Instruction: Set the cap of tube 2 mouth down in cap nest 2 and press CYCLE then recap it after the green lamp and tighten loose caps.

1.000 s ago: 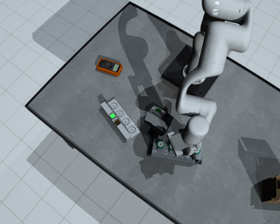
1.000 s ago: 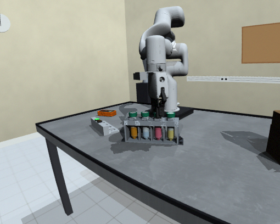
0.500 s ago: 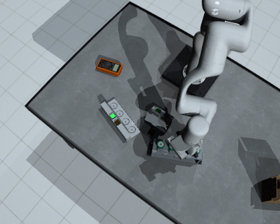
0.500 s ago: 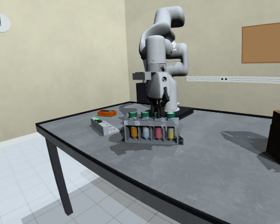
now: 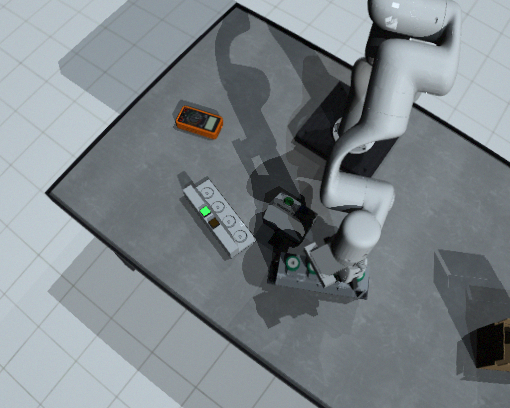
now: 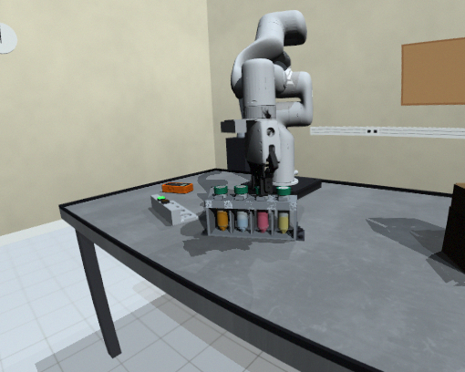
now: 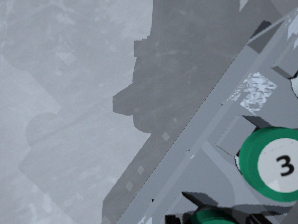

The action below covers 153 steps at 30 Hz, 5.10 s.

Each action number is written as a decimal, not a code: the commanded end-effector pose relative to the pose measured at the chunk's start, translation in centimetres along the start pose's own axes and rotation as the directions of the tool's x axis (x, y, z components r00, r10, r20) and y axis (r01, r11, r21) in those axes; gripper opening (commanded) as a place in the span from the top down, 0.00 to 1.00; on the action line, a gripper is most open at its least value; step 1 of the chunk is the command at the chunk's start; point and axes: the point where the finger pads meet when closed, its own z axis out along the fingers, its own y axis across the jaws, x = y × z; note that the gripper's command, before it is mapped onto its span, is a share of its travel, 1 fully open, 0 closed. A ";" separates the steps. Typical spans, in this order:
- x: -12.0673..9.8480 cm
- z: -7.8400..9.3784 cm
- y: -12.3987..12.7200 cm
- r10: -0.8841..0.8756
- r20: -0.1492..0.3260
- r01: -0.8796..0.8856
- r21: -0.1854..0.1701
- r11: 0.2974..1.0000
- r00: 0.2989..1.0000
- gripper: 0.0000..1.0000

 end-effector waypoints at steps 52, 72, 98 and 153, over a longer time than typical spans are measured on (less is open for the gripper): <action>0.1 -0.1 -0.2 0.904 0.003 -0.904 0.006 0.427 0.427 0.54; 0.1 -0.1 -0.2 0.232 -0.003 -0.232 0.006 0.973 0.973 0.54; 0.1 -0.1 -0.2 0.010 -0.004 -0.010 0.005 1.000 1.000 1.00; 0.1 -1.8 -0.2 0.957 0.004 -0.957 0.005 0.290 0.290 0.54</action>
